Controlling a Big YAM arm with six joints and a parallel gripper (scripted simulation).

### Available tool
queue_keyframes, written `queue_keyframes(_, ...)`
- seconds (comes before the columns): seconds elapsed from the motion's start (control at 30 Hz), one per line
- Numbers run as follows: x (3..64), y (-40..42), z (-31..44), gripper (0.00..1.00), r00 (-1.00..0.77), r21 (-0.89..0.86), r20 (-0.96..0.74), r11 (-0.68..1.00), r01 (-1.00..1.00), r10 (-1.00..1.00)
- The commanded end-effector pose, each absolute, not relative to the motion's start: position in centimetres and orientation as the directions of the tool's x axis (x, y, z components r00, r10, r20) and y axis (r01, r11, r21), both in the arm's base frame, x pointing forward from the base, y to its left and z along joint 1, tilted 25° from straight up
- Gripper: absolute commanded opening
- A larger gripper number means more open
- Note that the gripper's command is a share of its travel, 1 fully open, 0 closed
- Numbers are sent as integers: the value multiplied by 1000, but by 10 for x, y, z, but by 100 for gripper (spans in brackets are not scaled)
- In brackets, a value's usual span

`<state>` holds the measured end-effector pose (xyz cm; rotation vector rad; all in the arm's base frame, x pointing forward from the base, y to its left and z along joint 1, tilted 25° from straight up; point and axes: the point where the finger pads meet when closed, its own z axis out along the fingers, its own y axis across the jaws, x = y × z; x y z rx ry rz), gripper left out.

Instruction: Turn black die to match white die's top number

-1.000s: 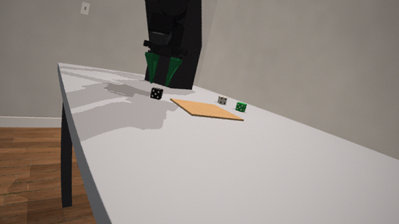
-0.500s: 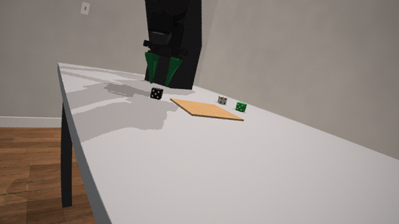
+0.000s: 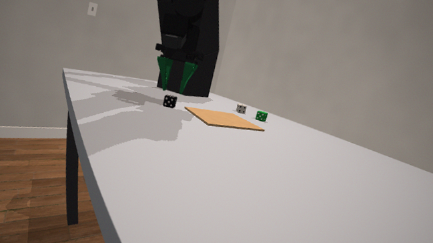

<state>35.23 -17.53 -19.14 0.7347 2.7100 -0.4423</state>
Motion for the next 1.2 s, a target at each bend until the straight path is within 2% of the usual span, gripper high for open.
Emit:
queue_keyframes(0.0,349,-179,-193,39,-830,-219,-351,824,523,433)
queue_keyframes(1.17,345,-178,-195,39,-830,-219,-351,824,523,434)
